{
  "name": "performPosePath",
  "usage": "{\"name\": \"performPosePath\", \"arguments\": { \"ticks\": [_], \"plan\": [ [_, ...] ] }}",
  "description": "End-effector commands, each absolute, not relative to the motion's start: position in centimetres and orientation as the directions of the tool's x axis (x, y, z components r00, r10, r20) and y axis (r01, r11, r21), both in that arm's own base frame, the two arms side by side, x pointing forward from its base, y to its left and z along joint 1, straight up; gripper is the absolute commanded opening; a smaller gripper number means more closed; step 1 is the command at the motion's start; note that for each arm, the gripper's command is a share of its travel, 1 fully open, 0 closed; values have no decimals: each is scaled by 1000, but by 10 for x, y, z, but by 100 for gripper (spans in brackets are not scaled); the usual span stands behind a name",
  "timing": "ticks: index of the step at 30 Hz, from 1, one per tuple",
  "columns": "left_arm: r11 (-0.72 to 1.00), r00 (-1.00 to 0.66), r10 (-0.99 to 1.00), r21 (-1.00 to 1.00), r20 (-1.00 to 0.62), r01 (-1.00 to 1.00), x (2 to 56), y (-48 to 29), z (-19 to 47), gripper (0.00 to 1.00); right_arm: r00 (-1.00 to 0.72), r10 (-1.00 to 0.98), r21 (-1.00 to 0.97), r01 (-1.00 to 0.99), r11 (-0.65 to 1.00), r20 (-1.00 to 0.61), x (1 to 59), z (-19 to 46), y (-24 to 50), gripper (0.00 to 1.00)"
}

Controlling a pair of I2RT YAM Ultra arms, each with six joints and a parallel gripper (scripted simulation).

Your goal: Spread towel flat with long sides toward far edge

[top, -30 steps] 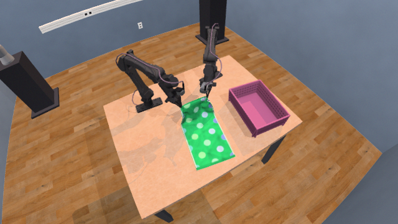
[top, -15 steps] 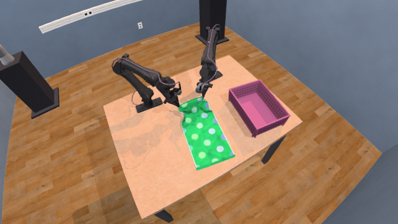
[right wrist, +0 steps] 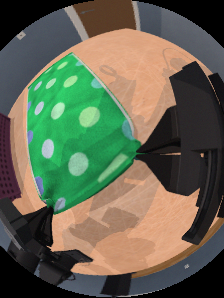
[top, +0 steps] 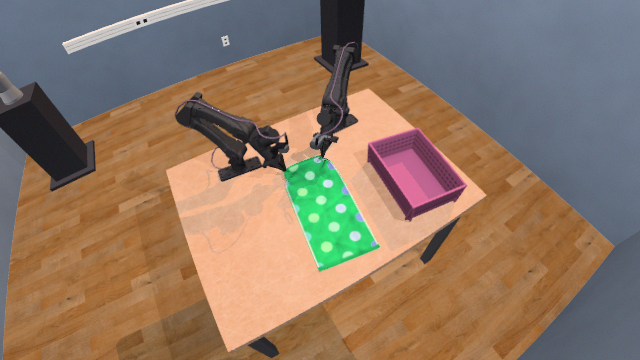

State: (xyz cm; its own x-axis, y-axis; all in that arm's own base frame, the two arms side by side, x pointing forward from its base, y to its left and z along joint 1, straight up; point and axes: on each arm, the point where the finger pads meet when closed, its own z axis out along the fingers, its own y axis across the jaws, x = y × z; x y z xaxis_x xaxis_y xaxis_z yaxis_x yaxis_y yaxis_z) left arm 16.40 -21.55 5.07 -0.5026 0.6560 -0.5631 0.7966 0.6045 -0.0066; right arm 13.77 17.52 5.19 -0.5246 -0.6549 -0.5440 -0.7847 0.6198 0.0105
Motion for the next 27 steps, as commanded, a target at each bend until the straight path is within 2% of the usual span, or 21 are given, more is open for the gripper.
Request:
{"name": "performPosePath", "arguments": {
  "ticks": [1,12,27],
  "plan": [
    [589,-474,653,2,-590,808,154,-214,44,0,-518,-715,-6,-808,589,-469,123,32,168,0],
    [546,-440,677,2,-589,838,136,-211,25,0,-481,-777,-7,-849,529,-407,105,15,167,0],
    [534,-438,696,3,-569,845,128,-205,16,0,-464,-779,-7,-858,514,-421,102,14,170,0]
  ]
}}
